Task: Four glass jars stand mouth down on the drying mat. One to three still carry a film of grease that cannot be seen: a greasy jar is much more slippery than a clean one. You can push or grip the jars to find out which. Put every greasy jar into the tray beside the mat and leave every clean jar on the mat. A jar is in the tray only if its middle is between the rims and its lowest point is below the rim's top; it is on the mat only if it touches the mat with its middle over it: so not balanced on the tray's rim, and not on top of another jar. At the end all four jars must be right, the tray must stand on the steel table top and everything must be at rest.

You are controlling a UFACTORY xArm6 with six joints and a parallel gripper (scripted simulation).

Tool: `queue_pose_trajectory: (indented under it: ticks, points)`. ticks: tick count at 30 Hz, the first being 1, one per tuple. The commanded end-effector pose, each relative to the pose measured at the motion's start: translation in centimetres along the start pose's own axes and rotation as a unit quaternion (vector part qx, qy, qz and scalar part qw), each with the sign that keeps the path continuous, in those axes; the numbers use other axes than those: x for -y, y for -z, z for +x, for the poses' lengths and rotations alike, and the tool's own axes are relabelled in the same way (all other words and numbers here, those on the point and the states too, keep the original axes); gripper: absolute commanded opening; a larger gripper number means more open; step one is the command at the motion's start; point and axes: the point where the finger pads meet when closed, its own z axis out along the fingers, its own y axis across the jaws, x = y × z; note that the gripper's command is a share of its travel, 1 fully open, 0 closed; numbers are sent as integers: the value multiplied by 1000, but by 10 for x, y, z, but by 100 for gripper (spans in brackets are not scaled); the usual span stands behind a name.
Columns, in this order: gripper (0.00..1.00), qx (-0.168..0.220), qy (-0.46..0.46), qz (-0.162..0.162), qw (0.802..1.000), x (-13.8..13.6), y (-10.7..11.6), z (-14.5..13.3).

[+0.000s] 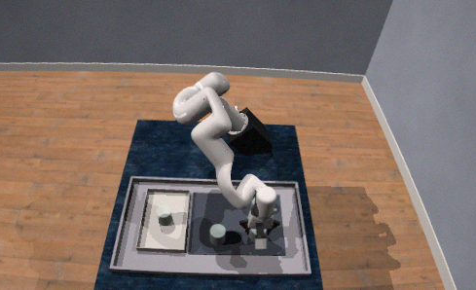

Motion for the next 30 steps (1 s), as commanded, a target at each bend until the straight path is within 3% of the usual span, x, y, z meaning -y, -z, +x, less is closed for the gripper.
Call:
queue_pose_trajectory:
  ticks: [1, 30]
  points:
    - [91, -2, 0, 1, 1000, 0, 2, 2]
    - [87, -2, 0, 1, 1000, 0, 2, 2]
